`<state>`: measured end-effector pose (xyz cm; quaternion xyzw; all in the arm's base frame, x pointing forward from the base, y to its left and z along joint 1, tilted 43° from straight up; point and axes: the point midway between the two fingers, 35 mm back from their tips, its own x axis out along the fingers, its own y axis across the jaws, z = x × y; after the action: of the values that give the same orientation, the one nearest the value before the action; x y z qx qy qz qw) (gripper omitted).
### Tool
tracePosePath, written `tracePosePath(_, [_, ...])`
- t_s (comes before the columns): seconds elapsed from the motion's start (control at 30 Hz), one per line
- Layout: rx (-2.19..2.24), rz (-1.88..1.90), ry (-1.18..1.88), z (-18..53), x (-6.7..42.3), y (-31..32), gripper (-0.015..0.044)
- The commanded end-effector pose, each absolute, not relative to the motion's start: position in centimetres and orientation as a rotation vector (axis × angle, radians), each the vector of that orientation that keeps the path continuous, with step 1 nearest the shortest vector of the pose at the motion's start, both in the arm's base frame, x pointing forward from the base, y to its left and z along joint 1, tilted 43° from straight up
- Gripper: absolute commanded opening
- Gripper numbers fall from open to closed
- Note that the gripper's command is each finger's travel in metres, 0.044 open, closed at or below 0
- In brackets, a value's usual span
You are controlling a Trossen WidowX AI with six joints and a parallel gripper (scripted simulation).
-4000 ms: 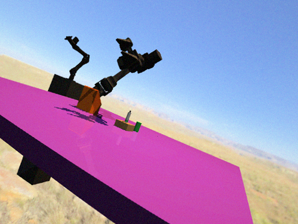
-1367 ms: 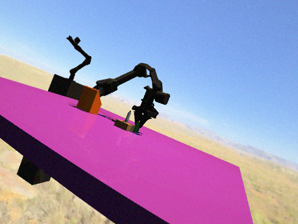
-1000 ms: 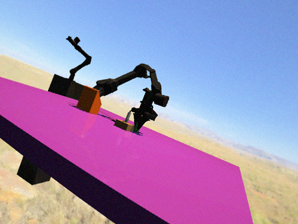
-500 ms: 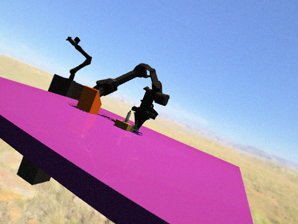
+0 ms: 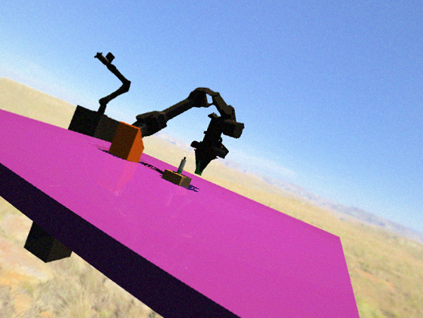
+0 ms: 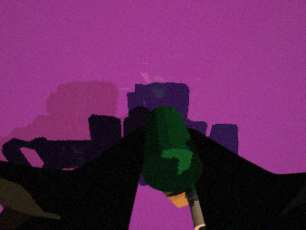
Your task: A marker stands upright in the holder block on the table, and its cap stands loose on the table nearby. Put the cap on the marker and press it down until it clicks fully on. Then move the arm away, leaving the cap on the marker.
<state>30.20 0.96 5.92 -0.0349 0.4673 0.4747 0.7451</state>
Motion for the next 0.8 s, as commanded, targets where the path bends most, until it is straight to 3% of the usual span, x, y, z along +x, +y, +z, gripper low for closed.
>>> tracePosePath(0.0, [-0.084,1.04,1.021,6.7,30.0,0.3,0.0])
tracePosePath(0.77, [-0.094,1.026,1.034,4.6,28.5,-6.7,0.0])
